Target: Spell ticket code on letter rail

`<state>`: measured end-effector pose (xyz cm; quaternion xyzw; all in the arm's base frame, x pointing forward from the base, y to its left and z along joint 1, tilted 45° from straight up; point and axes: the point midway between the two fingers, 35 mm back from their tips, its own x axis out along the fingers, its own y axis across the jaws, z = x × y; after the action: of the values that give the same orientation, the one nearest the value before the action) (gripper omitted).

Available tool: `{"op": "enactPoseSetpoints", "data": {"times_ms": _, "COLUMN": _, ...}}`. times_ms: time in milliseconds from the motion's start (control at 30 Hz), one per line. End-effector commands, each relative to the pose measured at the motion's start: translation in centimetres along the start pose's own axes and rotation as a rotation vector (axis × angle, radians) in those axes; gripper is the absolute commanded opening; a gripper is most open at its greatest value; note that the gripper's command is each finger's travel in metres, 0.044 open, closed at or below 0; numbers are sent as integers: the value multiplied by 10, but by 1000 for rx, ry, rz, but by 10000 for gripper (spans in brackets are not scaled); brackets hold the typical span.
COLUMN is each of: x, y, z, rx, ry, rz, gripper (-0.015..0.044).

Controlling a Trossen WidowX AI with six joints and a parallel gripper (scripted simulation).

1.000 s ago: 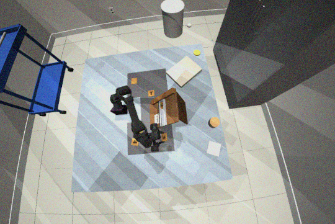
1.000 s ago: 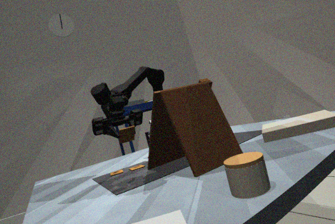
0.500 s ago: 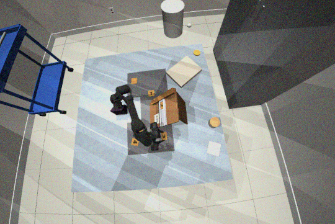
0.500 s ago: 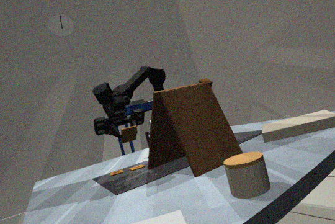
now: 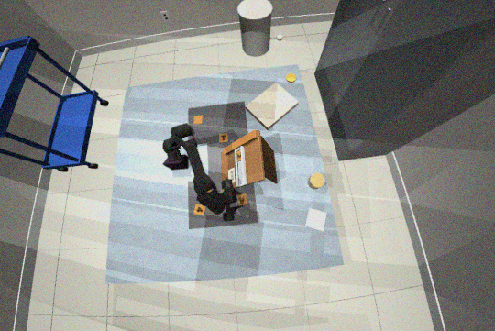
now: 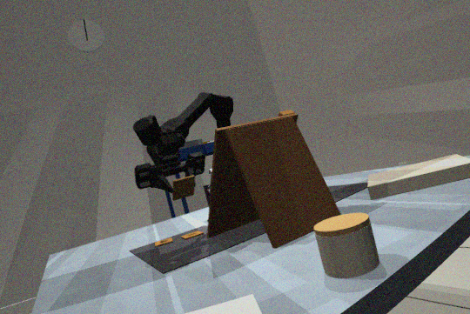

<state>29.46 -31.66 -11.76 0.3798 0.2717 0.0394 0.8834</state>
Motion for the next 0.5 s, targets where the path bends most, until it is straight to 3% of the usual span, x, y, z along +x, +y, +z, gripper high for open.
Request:
{"op": "enactPoseSetpoints", "data": {"times_ms": 0, "x": 0, "y": 2, "z": -1, "rx": 8, "ry": 3, "rz": -3, "gripper": 0}}
{"op": "enactPoseSetpoints", "data": {"times_ms": 467, "x": 0, "y": 9, "z": -1, "rx": 8, "ry": 3, "rz": -3, "gripper": 0}}
